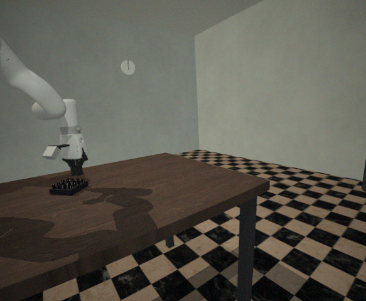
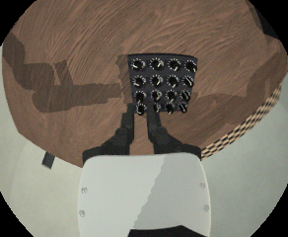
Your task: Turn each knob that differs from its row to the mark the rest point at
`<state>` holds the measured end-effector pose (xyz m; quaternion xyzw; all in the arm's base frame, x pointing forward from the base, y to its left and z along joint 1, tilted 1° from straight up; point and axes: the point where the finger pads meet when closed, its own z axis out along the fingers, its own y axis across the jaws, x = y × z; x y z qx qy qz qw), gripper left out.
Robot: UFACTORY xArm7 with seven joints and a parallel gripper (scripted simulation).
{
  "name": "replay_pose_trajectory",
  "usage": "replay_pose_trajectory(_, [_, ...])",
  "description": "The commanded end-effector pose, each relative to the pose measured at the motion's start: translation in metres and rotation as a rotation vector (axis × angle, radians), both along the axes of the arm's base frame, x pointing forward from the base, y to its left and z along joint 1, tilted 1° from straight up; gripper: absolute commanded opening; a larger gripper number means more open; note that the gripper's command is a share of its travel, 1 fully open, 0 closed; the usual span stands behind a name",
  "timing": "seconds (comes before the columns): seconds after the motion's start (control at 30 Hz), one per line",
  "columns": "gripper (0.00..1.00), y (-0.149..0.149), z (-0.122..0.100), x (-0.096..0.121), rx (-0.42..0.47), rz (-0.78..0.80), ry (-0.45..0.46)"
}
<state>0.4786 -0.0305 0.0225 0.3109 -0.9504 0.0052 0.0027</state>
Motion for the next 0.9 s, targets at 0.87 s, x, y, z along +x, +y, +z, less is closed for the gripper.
replay_pose_trajectory(0.87, [0.19,0.000,-0.020,0.001,-0.001,0.000,-0.003])
